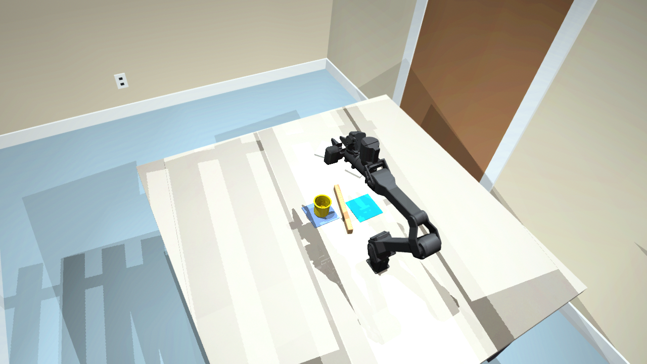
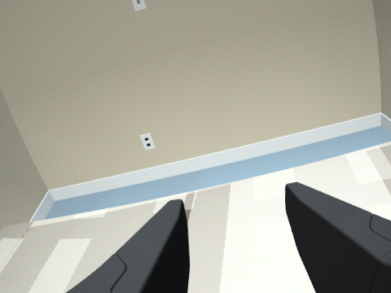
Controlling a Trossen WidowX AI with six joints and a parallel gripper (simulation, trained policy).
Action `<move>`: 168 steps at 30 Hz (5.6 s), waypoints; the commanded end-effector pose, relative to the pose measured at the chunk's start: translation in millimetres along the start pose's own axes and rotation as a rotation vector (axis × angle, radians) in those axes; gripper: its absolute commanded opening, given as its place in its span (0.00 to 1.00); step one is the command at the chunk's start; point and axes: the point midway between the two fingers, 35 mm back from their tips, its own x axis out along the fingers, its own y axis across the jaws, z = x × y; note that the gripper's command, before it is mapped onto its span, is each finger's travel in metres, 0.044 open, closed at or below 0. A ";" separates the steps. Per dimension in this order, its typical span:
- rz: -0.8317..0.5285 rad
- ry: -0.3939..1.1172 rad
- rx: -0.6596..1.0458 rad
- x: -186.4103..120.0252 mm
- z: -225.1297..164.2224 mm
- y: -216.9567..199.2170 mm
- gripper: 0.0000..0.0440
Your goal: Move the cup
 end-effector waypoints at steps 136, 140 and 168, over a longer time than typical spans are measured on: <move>-1.074 1.357 0.619 -16.5 -249.4 17.3 0.42; -1.069 1.369 0.602 -16.8 -263.3 15.4 0.42; -1.012 1.360 0.597 -28.4 -261.4 3.1 0.00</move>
